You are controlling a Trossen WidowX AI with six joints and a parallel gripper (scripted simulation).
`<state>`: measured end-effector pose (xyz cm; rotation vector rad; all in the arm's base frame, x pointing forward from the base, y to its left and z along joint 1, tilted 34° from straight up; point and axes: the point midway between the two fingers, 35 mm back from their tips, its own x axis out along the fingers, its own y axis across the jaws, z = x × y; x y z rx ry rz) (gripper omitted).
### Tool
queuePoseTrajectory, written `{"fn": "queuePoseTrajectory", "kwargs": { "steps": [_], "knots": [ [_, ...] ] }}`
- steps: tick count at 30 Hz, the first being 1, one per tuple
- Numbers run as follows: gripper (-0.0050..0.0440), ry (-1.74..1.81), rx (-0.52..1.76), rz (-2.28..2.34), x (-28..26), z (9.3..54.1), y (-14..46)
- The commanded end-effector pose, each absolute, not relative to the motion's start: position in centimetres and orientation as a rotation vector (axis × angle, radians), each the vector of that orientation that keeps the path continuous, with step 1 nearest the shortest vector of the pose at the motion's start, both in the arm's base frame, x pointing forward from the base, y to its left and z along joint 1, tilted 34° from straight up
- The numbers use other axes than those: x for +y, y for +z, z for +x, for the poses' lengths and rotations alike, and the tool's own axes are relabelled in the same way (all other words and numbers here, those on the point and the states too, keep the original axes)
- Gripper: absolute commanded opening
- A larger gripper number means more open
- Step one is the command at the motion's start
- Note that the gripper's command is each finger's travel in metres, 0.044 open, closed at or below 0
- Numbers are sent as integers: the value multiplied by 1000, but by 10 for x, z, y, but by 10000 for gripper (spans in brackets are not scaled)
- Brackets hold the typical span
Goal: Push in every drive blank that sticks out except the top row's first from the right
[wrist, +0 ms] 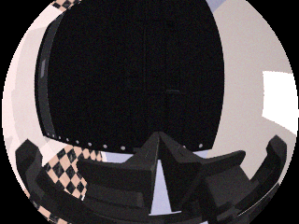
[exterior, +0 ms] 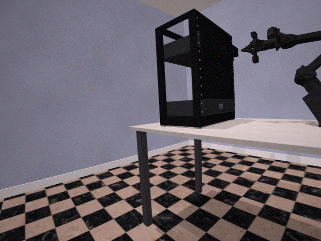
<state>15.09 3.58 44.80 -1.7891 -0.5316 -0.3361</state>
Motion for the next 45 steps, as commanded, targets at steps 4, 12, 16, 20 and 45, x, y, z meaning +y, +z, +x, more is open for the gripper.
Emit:
{"fn": "queuePoseTrajectory", "kwargs": {
  "steps": [4,12,16,20,45],
  "knots": [
    [0,-357,-522,-1783,40,148,448],
    [0,-357,-522,-1783,45,149,445],
    [0,-357,-521,-1783,48,149,443],
    [0,-356,-521,-1782,53,149,440],
    [0,-356,-521,-1782,94,152,417]
  ]
}}
